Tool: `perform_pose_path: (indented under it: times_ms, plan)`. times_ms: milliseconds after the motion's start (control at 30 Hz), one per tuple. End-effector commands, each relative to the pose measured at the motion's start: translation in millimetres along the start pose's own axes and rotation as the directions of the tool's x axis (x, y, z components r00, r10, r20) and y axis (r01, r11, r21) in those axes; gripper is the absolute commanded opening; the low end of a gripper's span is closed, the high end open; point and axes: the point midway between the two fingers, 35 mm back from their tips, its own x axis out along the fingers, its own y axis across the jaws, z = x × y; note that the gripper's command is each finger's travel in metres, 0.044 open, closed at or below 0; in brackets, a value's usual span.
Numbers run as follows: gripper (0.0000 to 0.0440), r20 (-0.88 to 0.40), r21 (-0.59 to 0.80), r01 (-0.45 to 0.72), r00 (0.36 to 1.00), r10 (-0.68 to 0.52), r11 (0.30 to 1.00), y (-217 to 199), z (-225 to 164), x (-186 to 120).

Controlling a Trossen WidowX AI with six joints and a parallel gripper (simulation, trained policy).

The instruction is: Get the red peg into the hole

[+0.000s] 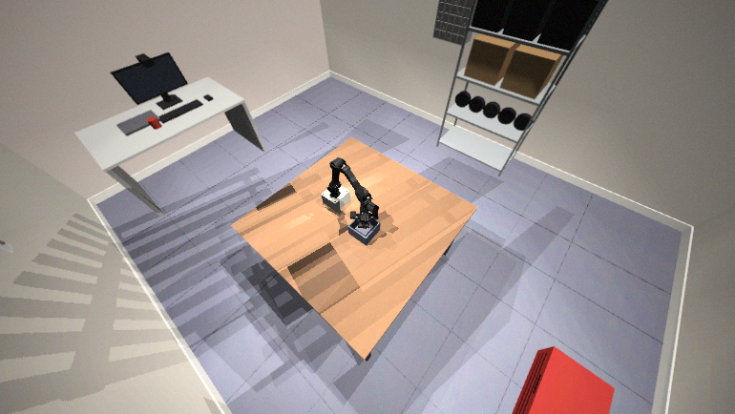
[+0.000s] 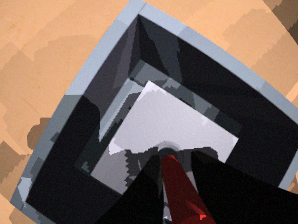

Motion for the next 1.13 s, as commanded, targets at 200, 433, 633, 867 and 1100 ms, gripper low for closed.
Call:
perform_pose_path:
  times_ms: [200, 433, 633, 867, 1100]
  plan:
    - [0.0264, -0.008, -0.040, 0.024, 1.000, -0.025, 0.999, 2.5, 12.5, 23.1]
    - [0.0368, 0.027, -0.058, 0.032, 0.999, -0.031, 0.998, 7.5, 35.0, 28.8]
    - [0.0440, 0.090, -0.050, 0.019, 0.996, -0.015, 0.999, 11.8, 60.6, 27.6]
    - [0.0440, 0.171, -0.021, 0.011, 0.985, -0.007, 1.000, 8.8, 92.8, 20.3]
    - [0.0440, 0.182, -0.018, 0.010, 0.983, -0.006, 1.000, 8.3, 97.0, 19.2]
